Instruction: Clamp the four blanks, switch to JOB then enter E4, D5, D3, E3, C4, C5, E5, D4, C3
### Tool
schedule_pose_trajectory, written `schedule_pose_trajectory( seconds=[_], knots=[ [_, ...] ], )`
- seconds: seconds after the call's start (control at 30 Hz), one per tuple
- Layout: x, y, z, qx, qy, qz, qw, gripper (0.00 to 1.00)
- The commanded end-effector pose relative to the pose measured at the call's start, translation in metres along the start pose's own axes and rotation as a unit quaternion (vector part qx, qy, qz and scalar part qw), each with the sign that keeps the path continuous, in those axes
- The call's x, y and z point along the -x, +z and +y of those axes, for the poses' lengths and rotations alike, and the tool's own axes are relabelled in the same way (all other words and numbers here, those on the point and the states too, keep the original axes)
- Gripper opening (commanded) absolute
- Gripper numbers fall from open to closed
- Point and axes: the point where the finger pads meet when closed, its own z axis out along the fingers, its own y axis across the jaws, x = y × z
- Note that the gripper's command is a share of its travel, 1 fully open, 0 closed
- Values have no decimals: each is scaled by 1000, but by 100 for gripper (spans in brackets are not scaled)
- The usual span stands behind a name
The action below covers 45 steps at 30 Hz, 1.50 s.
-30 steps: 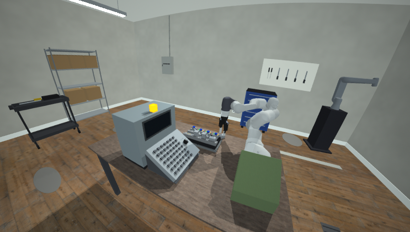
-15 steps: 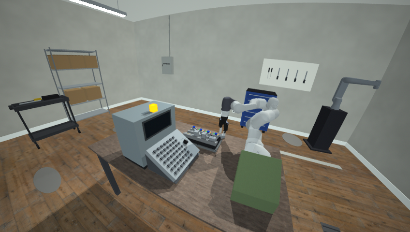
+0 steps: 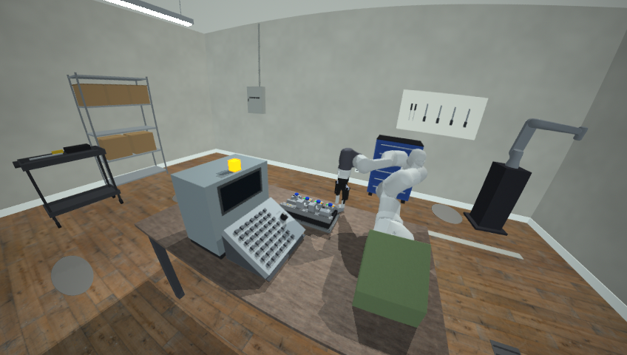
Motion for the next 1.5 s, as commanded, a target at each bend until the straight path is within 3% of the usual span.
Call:
schedule_pose_trajectory(
  seconds=[0.0, 1.47],
  knots=[
    [-1, 1, 0, 1, 1, 0, 1000, 40],
    [-1, 16, 0, 1, 1, 0, 1000, 40]
  ],
)
